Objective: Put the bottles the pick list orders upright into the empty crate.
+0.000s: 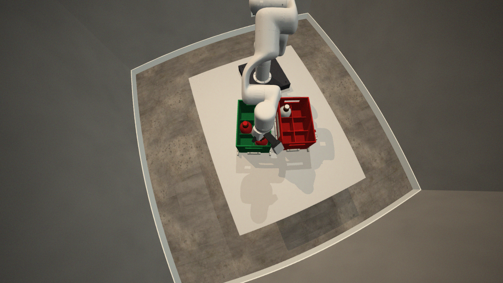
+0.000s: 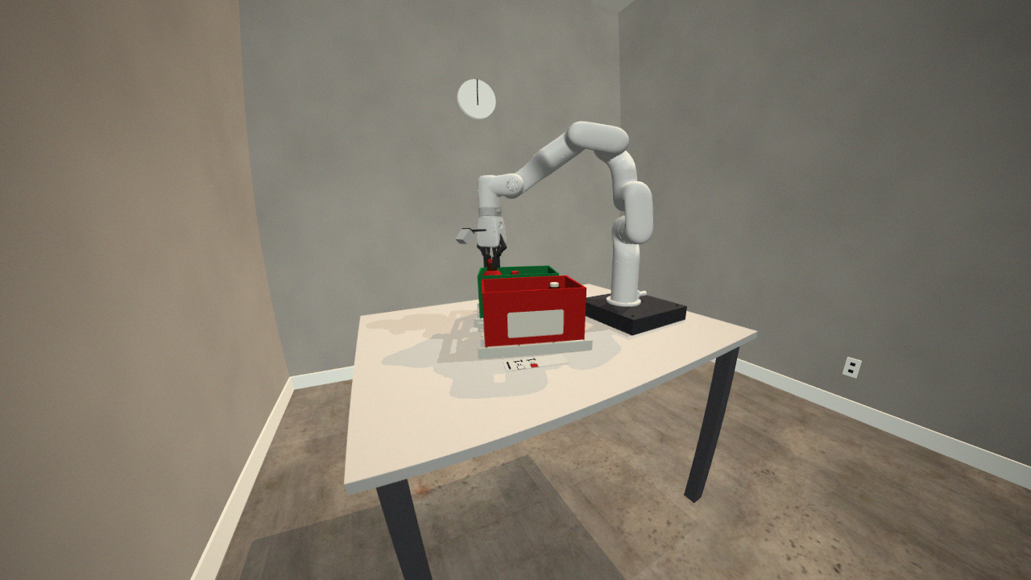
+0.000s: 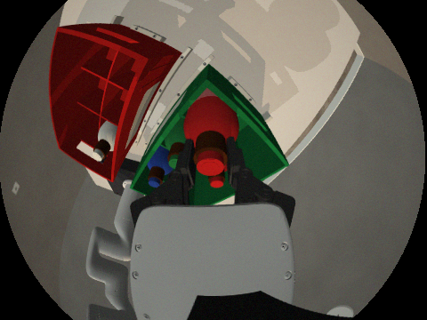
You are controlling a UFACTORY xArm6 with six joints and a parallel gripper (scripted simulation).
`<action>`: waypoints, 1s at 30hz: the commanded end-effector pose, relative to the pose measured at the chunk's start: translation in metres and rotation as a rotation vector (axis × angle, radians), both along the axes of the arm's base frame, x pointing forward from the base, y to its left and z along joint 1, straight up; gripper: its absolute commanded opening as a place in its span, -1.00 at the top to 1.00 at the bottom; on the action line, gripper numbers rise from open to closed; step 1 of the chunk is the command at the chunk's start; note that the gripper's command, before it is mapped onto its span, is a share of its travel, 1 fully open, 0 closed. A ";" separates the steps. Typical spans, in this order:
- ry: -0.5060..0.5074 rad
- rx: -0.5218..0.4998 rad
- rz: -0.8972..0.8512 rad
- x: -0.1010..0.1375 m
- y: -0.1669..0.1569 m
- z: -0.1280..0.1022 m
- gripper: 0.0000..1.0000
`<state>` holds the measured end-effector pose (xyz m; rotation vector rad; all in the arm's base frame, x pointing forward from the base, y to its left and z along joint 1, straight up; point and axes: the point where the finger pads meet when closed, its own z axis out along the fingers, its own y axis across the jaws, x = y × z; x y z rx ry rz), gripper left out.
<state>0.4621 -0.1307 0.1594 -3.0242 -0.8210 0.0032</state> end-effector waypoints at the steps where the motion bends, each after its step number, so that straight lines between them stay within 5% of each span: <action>1: -0.005 -0.001 0.000 0.001 0.000 0.010 1.00; 30: -0.005 -0.001 0.000 0.001 -0.001 0.052 1.00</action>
